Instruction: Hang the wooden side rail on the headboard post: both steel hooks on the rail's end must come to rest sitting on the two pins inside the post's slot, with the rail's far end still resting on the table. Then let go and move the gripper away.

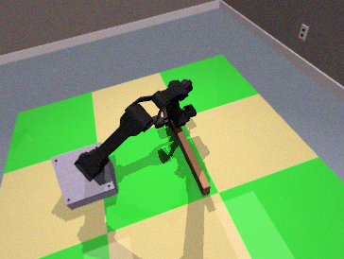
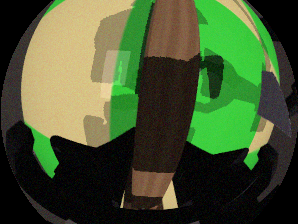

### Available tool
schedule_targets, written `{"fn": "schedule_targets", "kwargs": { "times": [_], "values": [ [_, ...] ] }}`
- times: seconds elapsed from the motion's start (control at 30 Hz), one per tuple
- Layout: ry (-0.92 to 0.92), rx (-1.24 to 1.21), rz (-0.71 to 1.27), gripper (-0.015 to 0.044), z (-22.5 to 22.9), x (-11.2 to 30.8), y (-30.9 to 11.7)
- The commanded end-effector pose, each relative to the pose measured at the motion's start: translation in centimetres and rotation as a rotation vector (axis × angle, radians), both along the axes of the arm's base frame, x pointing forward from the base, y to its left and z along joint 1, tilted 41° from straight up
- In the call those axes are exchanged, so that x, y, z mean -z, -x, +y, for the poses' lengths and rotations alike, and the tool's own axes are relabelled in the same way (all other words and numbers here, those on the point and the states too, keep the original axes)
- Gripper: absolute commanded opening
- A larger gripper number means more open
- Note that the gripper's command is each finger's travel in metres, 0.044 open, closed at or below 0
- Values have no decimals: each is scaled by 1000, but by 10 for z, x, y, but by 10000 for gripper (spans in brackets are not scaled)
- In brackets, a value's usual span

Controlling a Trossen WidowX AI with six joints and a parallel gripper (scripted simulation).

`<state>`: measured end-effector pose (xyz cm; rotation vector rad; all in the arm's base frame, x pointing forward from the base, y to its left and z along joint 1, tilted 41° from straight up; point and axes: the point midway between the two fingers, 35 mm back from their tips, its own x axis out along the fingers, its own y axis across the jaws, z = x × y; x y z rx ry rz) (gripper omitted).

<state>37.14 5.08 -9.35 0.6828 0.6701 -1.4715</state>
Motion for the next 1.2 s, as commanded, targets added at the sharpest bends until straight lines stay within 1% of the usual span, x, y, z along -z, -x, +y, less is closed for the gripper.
{"fn": "schedule_targets", "kwargs": {
  "times": [0.0,1.17],
  "values": [
    [-5,-4,-7,0,5,0,-1],
    [-5,-4,-7,0,8,2,-1]
  ]
}}
